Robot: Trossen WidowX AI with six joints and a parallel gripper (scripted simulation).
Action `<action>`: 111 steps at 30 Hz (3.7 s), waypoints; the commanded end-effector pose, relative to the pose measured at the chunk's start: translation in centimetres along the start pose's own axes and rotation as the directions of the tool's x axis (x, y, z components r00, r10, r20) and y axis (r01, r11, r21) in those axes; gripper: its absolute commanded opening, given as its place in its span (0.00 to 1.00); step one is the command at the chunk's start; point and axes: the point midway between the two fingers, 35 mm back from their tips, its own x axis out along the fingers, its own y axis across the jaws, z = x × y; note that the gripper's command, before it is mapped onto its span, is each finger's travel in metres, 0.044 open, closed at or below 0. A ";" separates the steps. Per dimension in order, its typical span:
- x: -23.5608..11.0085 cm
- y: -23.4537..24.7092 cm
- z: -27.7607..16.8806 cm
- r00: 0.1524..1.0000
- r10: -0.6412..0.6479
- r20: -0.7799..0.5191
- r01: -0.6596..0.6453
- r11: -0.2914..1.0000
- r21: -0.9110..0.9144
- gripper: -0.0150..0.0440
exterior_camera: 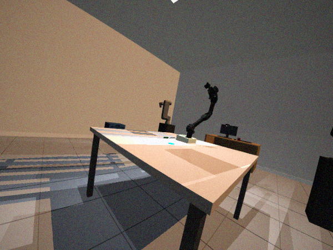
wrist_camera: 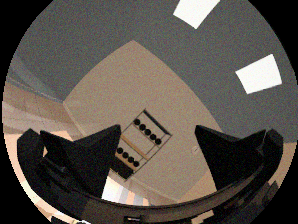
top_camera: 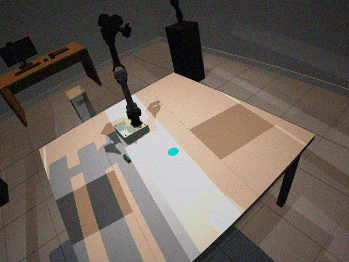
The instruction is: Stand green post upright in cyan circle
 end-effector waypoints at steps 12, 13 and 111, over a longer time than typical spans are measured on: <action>10.1 -1.0 -12.0 0.917 0.022 -0.397 0.003 0.998 0.062 0.65; 10.9 -1.0 -13.4 0.900 0.032 -0.434 -0.001 0.997 0.071 0.65; -3.7 16.0 -64.0 -0.363 0.659 -0.658 0.137 0.737 0.662 0.29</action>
